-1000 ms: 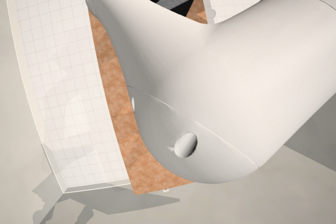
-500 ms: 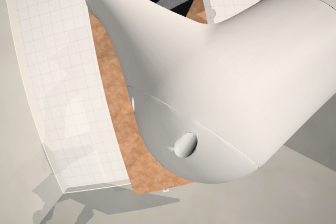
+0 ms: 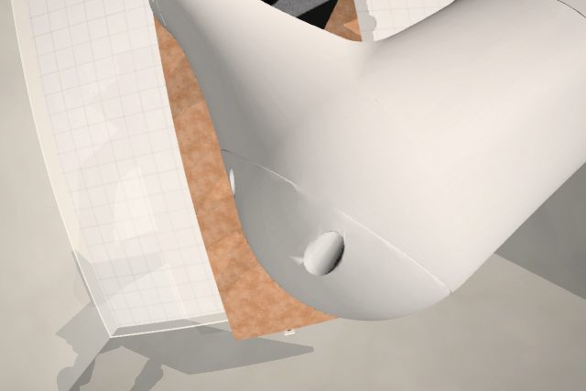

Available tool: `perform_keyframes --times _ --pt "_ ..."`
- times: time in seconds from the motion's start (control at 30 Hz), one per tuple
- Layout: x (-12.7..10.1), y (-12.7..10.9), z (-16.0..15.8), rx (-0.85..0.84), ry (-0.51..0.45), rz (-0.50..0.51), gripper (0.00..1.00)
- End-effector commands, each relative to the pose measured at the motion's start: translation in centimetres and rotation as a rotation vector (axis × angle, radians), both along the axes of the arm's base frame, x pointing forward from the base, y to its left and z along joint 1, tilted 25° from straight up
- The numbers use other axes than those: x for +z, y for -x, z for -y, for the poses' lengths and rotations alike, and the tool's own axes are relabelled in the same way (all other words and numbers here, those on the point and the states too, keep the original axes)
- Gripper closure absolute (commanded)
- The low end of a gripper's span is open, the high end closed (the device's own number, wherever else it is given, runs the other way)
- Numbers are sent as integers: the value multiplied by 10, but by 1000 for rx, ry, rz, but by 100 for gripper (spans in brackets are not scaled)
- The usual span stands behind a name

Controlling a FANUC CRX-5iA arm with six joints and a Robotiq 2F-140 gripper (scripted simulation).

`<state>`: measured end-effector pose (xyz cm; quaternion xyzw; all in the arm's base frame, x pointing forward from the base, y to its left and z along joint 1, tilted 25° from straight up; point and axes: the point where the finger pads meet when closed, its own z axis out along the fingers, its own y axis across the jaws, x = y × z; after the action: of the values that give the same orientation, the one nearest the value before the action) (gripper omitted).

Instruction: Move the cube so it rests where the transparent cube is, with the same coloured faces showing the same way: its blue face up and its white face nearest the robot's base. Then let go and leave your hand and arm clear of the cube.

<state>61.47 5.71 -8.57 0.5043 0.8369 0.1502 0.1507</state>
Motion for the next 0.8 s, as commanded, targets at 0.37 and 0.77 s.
perform_keyframes --times 0.37,0.77 --pt "0 0 0 0 0 -1 100" --pt "12 6 2 0 1 -1 100"
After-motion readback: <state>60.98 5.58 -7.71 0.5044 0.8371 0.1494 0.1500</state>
